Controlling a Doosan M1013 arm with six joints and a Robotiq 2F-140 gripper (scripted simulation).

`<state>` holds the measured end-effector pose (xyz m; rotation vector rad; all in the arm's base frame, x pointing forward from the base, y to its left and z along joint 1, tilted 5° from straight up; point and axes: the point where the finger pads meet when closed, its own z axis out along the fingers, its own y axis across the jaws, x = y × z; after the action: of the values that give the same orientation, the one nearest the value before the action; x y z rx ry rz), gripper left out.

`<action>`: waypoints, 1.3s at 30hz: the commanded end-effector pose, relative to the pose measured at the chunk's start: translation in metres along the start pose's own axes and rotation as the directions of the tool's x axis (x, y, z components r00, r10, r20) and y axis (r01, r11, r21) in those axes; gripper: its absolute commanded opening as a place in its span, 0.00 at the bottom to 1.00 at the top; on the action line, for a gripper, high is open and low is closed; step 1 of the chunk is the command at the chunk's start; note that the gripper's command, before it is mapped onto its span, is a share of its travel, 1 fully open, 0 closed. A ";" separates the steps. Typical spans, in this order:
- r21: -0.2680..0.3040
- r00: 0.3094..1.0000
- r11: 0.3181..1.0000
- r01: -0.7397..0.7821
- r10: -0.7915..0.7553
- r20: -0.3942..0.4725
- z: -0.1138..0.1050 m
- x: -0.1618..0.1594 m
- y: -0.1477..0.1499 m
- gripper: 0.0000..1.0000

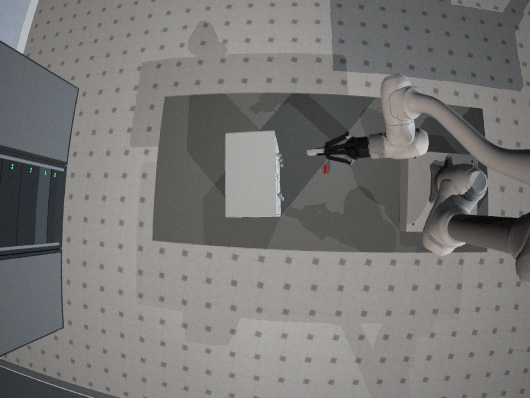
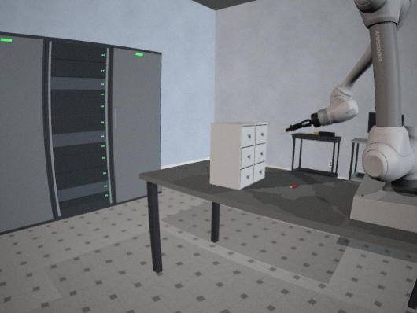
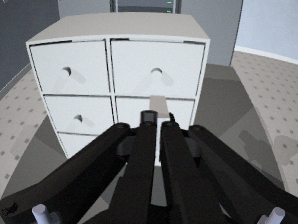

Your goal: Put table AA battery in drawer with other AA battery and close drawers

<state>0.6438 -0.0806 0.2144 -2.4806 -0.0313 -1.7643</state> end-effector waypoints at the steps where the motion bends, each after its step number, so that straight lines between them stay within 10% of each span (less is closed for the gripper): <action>1: 0.000 1.000 1.000 0.000 0.000 0.024 -0.003 0.001 0.000 0.00; 39: 0.001 0.861 1.000 0.000 0.000 0.508 -0.057 0.024 0.000 0.00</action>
<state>0.5994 -0.0899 0.2506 -2.7943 -0.0763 -1.2373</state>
